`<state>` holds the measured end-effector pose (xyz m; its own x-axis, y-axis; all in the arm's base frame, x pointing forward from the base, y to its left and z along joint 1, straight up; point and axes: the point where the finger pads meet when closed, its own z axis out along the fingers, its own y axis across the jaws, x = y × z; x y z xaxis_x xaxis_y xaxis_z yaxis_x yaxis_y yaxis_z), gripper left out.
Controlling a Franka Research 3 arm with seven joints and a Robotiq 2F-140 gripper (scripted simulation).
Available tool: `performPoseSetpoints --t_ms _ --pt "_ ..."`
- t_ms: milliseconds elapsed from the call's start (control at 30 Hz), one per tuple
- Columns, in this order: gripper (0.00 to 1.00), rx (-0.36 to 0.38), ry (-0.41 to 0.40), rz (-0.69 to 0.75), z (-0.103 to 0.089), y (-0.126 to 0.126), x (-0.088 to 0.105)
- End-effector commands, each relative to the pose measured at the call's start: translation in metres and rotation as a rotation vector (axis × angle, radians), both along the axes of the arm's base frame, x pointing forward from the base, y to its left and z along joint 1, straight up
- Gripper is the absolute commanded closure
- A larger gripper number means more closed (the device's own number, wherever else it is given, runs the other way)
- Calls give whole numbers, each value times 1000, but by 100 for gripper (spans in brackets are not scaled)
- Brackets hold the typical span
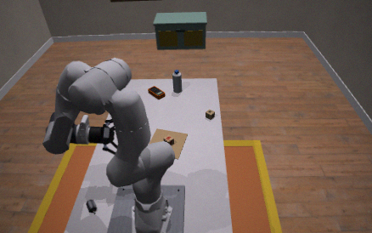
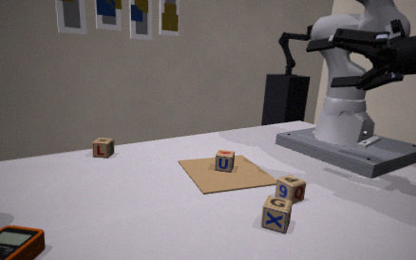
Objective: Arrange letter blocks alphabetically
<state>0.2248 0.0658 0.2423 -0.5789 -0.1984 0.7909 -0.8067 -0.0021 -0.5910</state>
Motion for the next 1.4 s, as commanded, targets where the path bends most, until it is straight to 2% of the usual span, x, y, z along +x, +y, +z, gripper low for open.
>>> performPoseSetpoints --t_ms 0,200,267,300,767,833,867,1367 --pt "0 58 127 4 -19 9 5" --pt "0 128 196 -8 -37 20 14" --pt "0 128 196 -8 -37 20 14" --pt "0 160 227 -11 -45 25 19" --pt "0 339 370 -10 -82 57 48" --pt "0 339 370 -10 -82 57 48" --pt "0 375 395 -6 -88 63 55" --pt "0 565 503 38 -117 97 99"
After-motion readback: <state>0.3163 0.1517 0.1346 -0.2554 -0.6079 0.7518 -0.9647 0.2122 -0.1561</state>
